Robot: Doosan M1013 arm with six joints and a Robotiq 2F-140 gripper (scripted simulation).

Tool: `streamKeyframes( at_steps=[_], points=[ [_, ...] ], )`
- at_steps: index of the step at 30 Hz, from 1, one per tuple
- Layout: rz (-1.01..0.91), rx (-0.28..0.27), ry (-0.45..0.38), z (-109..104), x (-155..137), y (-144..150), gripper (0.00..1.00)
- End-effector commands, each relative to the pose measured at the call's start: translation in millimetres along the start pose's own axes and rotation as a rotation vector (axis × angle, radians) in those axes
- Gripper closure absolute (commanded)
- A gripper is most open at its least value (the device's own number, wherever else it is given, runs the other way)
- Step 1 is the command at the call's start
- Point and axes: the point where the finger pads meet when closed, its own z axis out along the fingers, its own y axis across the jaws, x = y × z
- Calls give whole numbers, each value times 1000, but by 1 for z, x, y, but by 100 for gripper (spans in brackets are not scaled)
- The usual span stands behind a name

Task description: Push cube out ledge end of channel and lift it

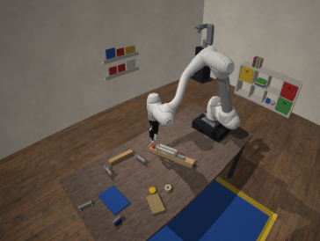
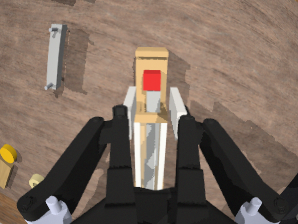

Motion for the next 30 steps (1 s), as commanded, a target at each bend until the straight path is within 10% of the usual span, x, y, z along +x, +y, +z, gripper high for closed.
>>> streamKeyframes(
  at_steps=[1, 30],
  points=[
    [-1, 0, -4, 1, 4, -2, 75],
    [-1, 0, -4, 12, 4, -2, 75]
  ],
)
